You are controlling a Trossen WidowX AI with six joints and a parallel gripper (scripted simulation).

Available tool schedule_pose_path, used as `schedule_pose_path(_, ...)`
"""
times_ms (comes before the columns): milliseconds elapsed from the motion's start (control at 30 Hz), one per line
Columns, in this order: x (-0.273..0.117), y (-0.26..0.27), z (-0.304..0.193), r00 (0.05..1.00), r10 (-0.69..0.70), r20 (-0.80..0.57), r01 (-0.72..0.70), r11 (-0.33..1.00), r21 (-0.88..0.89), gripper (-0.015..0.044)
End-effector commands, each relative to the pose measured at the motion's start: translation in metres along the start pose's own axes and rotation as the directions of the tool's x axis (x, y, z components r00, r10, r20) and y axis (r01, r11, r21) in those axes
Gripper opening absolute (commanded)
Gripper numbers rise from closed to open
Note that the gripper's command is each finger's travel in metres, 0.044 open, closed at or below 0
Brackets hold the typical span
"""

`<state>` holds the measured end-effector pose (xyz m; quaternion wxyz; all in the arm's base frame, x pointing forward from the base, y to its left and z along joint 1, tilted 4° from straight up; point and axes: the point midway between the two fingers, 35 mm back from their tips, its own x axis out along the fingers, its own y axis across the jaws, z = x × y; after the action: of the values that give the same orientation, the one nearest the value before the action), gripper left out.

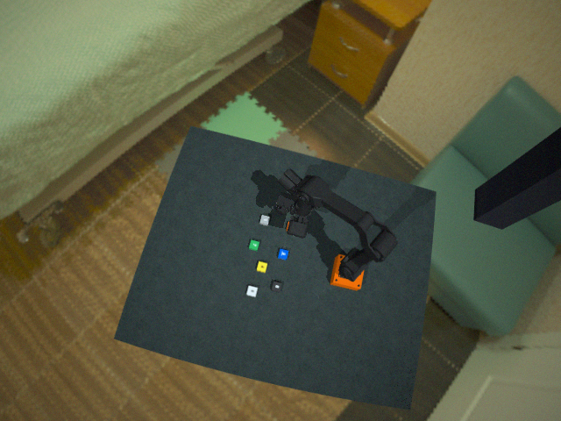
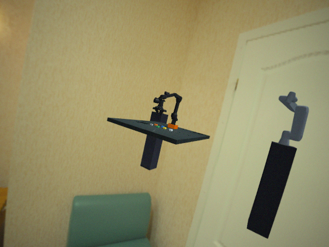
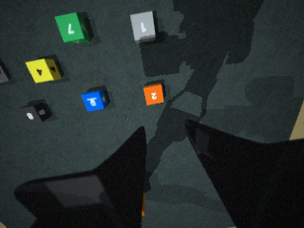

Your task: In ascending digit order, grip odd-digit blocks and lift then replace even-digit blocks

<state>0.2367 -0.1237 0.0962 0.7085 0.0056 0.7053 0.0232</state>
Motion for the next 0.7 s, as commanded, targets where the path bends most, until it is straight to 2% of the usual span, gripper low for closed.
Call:
schedule_pose_path(0,-0.002,0.001,-0.003,1.0,0.003,-0.016,-0.003,1.0,-0.003,0.012)
schedule_pose_path(267,-0.003,0.014,0.011,1.0,0.003,-0.014,-0.003,1.0,-0.003,0.012)
schedule_pose_path(467,-0.005,0.085,0.06,1.0,0.009,-0.008,-0.009,1.0,-0.003,0.012)
schedule_pose_path(667,-0.004,0.172,0.085,1.0,0.021,-0.007,-0.021,1.0,-0.003,0.012)
